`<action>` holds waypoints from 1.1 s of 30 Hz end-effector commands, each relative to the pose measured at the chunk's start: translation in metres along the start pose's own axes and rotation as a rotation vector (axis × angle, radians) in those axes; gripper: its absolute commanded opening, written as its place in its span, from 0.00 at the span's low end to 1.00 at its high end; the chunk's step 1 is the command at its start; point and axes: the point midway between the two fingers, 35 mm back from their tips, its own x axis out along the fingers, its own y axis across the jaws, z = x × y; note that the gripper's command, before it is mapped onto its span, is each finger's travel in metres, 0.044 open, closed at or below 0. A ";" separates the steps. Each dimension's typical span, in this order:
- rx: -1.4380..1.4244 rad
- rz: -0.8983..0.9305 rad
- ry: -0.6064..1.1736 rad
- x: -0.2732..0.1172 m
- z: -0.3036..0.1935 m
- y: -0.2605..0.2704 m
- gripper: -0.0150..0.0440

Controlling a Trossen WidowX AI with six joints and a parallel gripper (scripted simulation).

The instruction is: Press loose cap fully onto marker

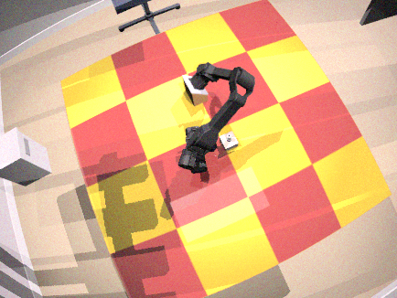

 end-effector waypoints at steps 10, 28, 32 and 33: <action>0.003 -0.003 0.000 -0.018 0.000 -0.001 0.25; 0.003 -0.002 0.001 -0.063 0.004 0.000 0.25; 0.003 -0.002 0.002 -0.069 0.017 0.001 0.25; 0.004 -0.002 0.002 -0.070 0.021 0.002 0.25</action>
